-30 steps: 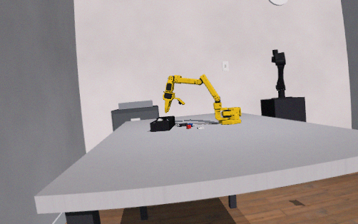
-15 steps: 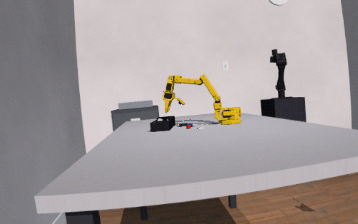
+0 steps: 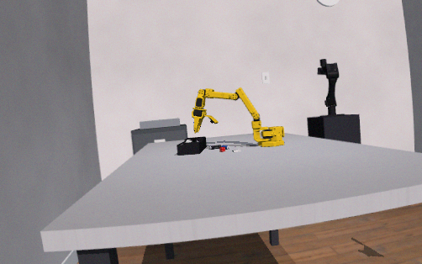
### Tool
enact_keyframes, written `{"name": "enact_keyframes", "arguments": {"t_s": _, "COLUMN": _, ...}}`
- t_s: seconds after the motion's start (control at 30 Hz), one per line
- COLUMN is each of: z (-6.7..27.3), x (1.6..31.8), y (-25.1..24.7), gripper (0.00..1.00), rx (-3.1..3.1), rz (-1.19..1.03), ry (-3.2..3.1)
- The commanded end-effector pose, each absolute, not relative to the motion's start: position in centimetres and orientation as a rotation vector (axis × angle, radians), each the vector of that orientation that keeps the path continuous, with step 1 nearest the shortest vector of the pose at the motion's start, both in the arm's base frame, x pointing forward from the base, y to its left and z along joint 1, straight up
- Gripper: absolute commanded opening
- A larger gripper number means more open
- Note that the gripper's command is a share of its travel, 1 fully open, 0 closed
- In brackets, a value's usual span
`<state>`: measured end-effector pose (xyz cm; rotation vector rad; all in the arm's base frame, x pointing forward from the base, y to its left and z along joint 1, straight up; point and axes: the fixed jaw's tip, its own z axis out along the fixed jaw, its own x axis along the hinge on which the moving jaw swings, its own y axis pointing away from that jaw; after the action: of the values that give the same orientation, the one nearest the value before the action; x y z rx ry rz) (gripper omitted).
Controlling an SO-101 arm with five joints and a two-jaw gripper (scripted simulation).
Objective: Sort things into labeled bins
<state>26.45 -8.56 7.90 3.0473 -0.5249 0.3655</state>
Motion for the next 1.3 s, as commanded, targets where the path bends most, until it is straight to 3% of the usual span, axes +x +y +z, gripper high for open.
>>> {"name": "enact_keyframes", "arguments": {"t_s": 0.0, "z": 9.5, "x": 26.7, "y": -8.3, "gripper": 0.17, "rx": 3.028, "rz": 0.459, "ry": -0.579}}
{"name": "enact_keyframes", "arguments": {"t_s": 1.27, "z": 8.6, "x": 24.8, "y": -3.3, "gripper": 0.19, "rx": 2.753, "rz": 0.323, "ry": -1.664}}
